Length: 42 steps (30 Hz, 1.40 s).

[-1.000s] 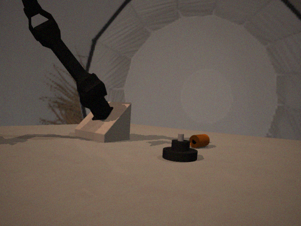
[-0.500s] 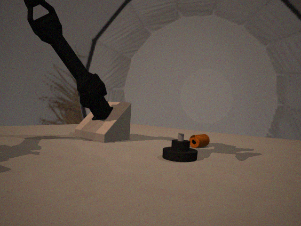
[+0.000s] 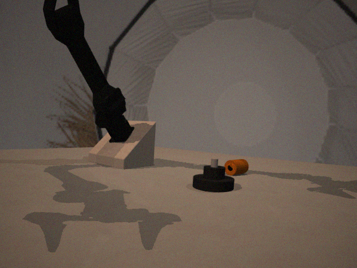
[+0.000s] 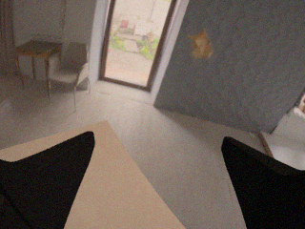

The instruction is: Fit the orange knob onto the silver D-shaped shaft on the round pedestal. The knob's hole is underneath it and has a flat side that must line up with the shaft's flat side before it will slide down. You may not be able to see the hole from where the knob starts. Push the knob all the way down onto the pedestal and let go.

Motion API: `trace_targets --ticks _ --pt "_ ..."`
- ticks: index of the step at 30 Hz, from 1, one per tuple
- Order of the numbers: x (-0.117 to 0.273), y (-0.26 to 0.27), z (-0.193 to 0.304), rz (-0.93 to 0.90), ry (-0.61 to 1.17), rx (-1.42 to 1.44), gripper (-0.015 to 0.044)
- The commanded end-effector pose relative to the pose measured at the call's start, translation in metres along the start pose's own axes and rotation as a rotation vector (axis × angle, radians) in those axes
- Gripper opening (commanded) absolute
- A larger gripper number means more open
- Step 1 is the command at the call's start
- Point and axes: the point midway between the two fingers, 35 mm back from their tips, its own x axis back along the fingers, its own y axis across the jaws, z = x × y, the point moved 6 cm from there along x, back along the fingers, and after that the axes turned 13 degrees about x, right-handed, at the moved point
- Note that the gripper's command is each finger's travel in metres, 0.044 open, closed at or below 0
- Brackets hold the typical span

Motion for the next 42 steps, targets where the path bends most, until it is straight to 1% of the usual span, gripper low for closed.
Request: trace_targets --ticks 1,7,12,19,26,32,37,42 --pt "-0.007 0.065 -0.008 -0.155 -0.001 0.088 0.044" --pt "0.0 0.164 -0.012 -0.388 0.004 0.234 0.044" --pt "0.021 0.243 -0.007 -0.588 0.009 0.353 0.044" --pt "0.07 0.347 0.016 -0.869 0.043 0.553 0.044" --pt "0.137 0.434 0.057 -1.114 0.104 0.848 0.044" --pt "0.207 0.488 0.111 -1.301 0.185 1.168 0.044" --pt "0.266 0.512 0.166 -1.417 0.282 1.493 0.044" --pt "0.267 0.509 0.171 -1.423 0.289 1.516 0.044"
